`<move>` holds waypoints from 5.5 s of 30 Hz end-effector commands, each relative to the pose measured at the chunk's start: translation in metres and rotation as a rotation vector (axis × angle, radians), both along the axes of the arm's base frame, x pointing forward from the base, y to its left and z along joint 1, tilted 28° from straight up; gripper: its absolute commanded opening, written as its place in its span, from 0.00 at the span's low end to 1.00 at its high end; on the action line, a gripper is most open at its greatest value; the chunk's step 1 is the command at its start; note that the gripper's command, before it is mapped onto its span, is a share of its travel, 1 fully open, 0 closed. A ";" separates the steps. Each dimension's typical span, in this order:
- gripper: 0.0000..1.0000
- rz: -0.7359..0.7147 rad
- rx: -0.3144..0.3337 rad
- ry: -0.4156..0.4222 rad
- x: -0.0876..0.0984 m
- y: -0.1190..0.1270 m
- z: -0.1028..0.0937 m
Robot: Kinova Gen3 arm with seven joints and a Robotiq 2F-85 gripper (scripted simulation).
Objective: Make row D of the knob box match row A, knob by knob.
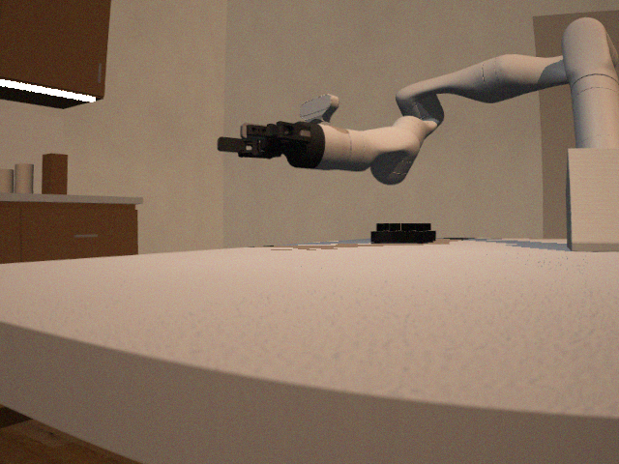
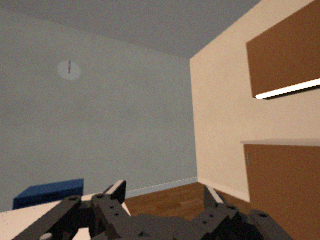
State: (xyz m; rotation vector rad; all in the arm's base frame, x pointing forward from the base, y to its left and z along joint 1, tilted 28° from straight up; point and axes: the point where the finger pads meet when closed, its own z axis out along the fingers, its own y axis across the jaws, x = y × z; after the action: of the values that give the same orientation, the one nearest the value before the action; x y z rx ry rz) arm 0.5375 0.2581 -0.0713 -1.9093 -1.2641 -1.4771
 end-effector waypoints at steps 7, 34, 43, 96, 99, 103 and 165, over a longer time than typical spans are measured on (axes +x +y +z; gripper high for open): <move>1.00 0.001 0.001 -0.002 0.000 0.001 0.001; 1.00 0.011 0.000 -0.013 0.001 0.002 0.005; 1.00 0.039 -0.004 -0.042 0.001 0.005 0.013; 1.00 0.439 -0.088 -0.366 -0.024 0.032 0.103; 1.00 0.439 -0.088 -0.366 -0.024 0.032 0.103; 1.00 0.460 -0.094 -0.379 -0.027 0.033 0.106; 1.00 0.668 -0.165 -0.490 -0.053 0.033 0.132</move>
State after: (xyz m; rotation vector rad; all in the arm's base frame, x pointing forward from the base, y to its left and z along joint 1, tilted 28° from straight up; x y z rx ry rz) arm 0.4834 0.2900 0.0575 -1.0394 -2.0297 -1.5173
